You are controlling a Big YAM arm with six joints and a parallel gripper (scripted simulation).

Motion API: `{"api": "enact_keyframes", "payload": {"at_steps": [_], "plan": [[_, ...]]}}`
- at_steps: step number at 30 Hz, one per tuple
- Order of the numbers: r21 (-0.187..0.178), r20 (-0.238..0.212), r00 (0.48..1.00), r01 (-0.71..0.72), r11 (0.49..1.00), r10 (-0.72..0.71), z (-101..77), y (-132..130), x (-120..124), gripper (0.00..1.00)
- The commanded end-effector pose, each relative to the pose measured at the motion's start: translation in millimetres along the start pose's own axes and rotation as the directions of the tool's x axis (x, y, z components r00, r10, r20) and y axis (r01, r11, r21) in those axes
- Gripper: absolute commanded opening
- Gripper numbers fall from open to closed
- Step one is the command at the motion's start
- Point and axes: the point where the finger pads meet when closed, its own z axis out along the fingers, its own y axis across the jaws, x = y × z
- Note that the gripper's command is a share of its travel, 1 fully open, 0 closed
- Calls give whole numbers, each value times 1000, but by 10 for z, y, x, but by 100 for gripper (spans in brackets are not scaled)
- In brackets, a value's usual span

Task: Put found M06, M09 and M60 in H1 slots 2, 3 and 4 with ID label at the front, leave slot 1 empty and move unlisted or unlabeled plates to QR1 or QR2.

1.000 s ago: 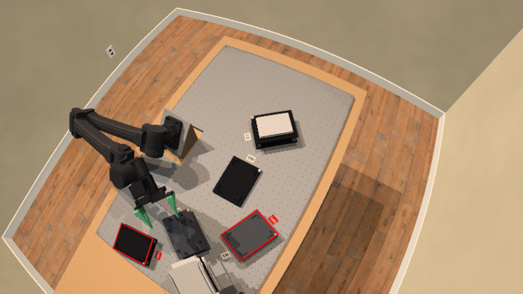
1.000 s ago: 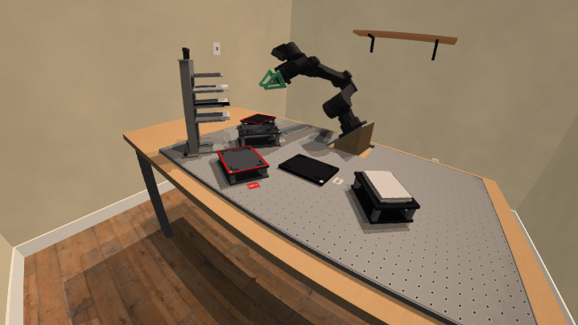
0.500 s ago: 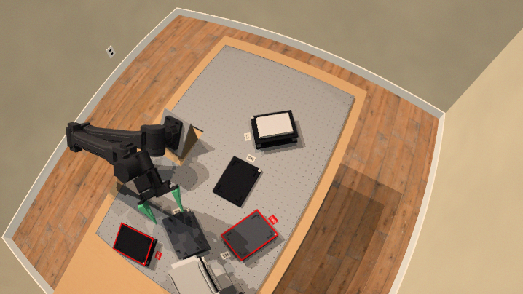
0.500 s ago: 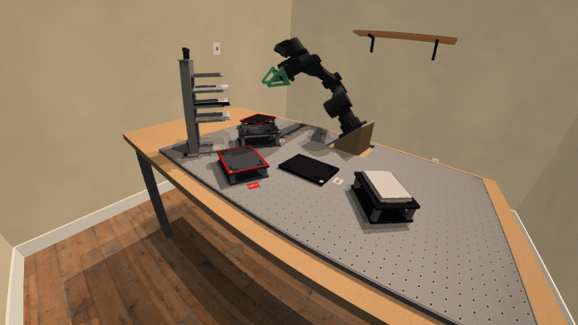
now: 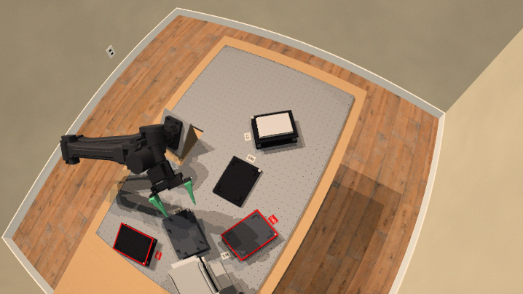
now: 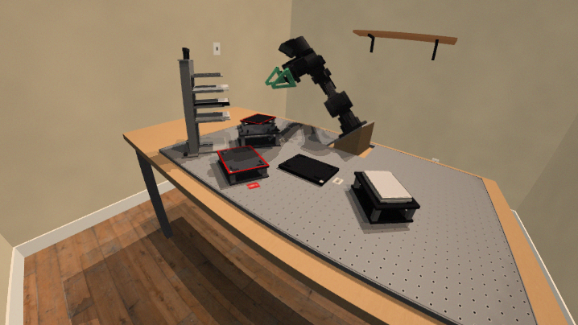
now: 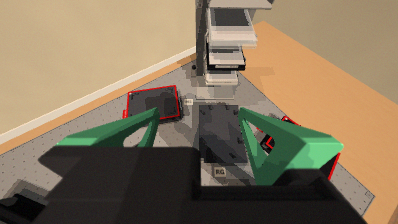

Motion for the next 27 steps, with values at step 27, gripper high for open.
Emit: {"api": "enact_keyframes", "payload": {"at_steps": [27], "plan": [[-133,33,999,-9,991,14,-206,726,-252,100]]}}
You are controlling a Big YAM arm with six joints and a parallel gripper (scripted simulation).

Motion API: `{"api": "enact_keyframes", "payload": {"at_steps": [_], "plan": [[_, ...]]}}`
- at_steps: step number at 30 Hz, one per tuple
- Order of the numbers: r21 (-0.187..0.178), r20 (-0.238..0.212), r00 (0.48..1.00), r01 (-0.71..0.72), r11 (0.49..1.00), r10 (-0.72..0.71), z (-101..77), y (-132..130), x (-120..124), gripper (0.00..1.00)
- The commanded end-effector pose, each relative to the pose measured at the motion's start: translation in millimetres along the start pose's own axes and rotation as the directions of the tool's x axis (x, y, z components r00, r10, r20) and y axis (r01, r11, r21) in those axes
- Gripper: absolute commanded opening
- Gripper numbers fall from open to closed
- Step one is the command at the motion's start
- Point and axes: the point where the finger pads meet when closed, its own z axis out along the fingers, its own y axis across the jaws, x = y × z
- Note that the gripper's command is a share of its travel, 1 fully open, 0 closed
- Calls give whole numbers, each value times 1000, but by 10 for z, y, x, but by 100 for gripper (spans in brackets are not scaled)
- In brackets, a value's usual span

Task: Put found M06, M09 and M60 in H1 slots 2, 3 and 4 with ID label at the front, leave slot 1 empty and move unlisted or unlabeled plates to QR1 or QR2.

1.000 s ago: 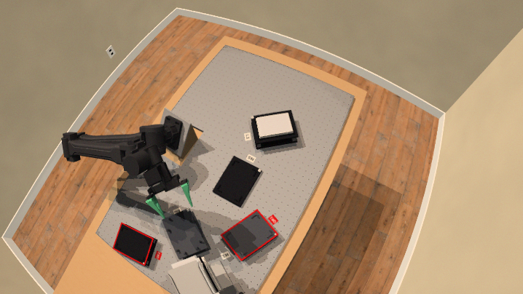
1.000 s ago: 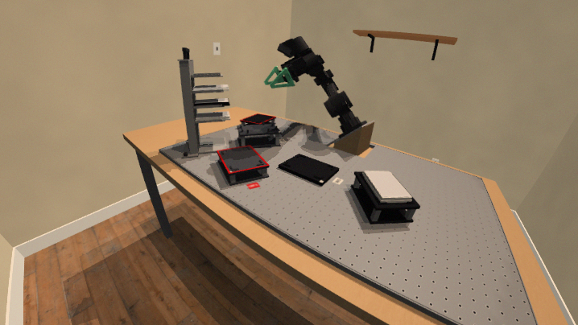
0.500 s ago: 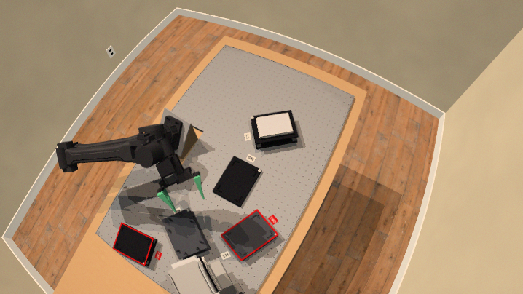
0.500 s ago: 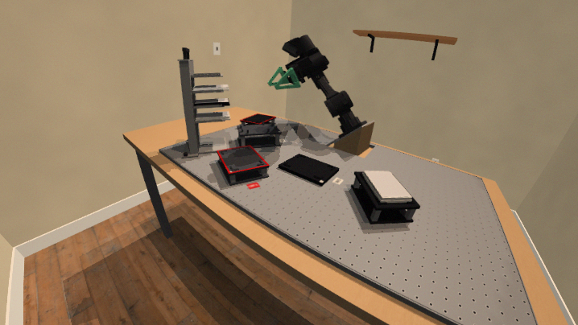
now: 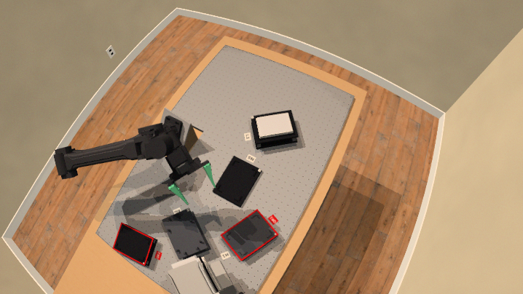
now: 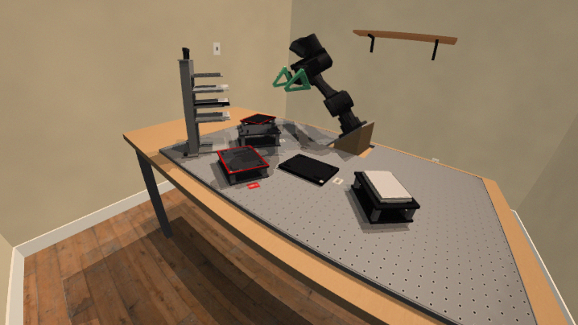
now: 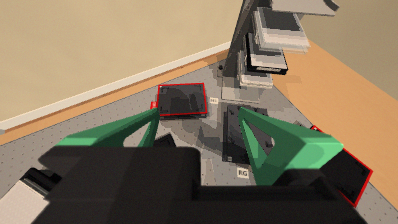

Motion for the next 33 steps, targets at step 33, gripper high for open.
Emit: {"api": "enact_keyframes", "payload": {"at_steps": [33], "plan": [[-429,77,974,224,875,-212,-359,966,-43,100]]}}
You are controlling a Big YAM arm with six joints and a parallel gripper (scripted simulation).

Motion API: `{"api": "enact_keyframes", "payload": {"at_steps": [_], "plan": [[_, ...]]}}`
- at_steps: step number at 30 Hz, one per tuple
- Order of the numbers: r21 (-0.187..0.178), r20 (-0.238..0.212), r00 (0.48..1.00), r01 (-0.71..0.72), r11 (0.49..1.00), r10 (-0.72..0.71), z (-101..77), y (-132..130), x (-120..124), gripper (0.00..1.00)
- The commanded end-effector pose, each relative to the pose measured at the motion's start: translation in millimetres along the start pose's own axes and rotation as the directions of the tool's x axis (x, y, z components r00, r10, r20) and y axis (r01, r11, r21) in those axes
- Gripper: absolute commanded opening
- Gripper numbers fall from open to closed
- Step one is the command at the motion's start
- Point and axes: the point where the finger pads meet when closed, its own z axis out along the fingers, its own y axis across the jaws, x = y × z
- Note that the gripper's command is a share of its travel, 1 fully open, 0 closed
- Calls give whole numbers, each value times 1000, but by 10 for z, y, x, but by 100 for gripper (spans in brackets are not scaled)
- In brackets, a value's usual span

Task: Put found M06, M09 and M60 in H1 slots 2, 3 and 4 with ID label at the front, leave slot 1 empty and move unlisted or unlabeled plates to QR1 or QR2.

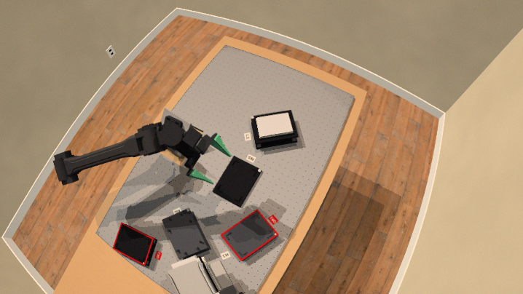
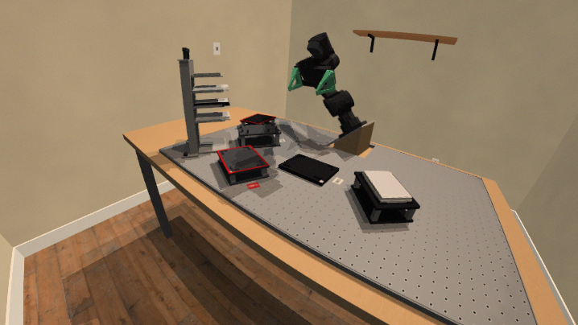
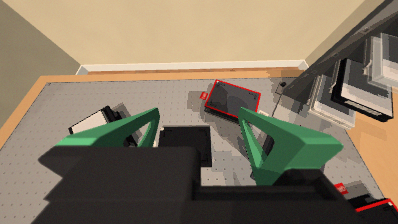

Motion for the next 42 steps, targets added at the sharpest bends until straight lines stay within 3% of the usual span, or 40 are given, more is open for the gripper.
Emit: {"api": "enact_keyframes", "payload": {"at_steps": [1,3,4,9,11,12,13,15,18,20,22,26,28,29,30,31,38,40,42], "plan": [[-39,27,999,26,999,-25,-34,61,-236,100],[-65,37,999,32,997,-29,-36,95,-319,100],[-65,14,999,36,997,-35,18,48,-235,100],[-128,39,998,58,990,-54,-21,-34,-315,100],[-128,39,998,58,990,-54,-21,-34,-315,100],[-156,5,994,105,982,-106,13,106,-9,100],[-170,6,993,113,979,-114,13,106,-9,100],[-182,45,995,95,979,-88,-22,-41,-313,100],[-222,51,992,122,967,-114,-22,-46,-310,100],[-256,41,988,152,955,-147,-6,16,-186,100],[-274,60,987,158,949,-147,-21,-52,-307,100],[-327,68,981,195,924,-183,-16,-41,-276,100],[-327,68,981,195,924,-183,-16,-41,-276,100],[-362,40,974,223,905,-224,9,105,-7,100],[-373,45,972,229,899,-229,8,94,-28,100],[-366,75,975,222,904,-209,-9,-36,-271,100],[-457,92,959,281,844,-270,22,-14,-260,100],[-491,89,951,300,818,-295,30,47,-153,100],[-503,109,948,311,806,-298,26,-16,-255,100]]}}
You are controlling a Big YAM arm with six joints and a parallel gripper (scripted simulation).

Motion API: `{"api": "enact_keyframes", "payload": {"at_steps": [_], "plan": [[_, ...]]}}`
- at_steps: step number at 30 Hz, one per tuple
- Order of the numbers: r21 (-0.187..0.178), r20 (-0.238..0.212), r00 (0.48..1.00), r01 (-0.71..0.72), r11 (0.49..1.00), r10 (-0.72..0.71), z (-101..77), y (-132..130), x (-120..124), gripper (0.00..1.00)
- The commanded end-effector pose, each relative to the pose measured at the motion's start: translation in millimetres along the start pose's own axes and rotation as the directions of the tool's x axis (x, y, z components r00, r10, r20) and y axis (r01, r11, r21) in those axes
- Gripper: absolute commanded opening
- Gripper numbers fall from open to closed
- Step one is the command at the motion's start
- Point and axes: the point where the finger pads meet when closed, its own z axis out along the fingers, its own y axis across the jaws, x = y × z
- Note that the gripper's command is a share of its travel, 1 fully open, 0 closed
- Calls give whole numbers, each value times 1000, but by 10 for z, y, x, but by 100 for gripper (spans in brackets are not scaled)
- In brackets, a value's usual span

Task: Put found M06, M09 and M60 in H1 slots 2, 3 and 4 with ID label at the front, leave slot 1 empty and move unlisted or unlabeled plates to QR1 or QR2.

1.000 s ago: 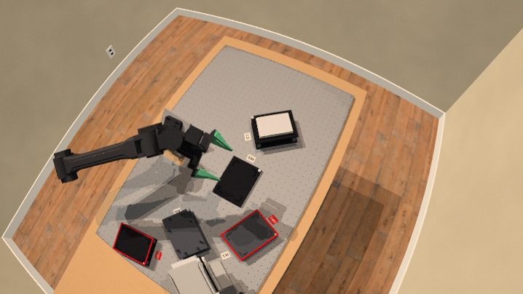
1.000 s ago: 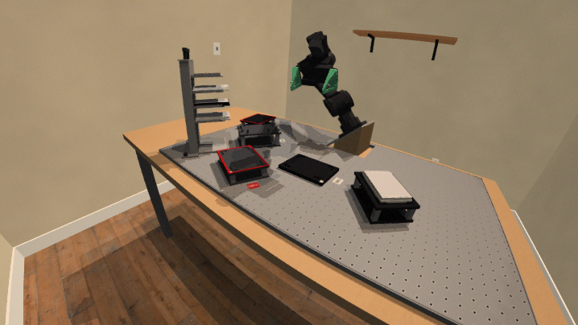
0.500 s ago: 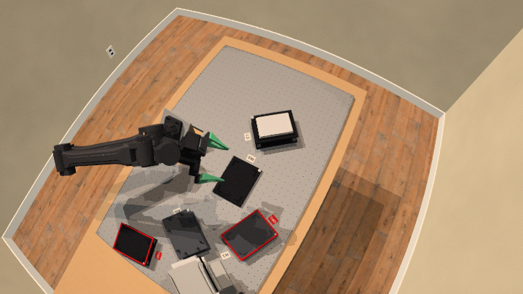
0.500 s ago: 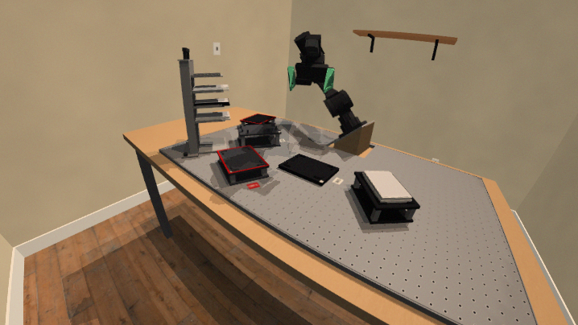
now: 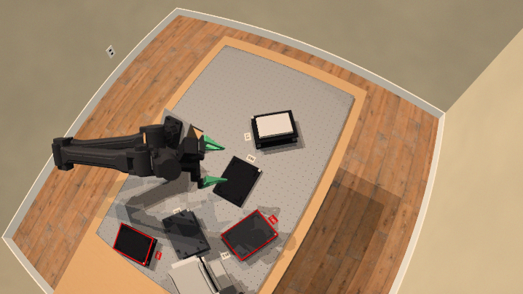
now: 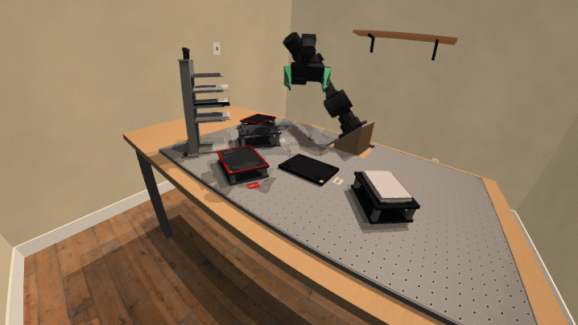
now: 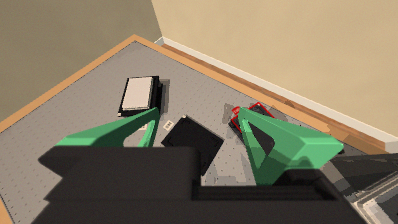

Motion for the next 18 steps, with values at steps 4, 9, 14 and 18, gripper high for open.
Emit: {"api": "enact_keyframes", "payload": {"at_steps": [4,9,14,18], "plan": [[-57,-33,997,66,996,-68,62,39,86,100],[-42,-2,998,57,997,-57,121,197,-53,100],[-43,-1,998,57,997,-57,187,349,-86,100],[-43,-1,998,56,998,-56,240,471,-113,100]]}}
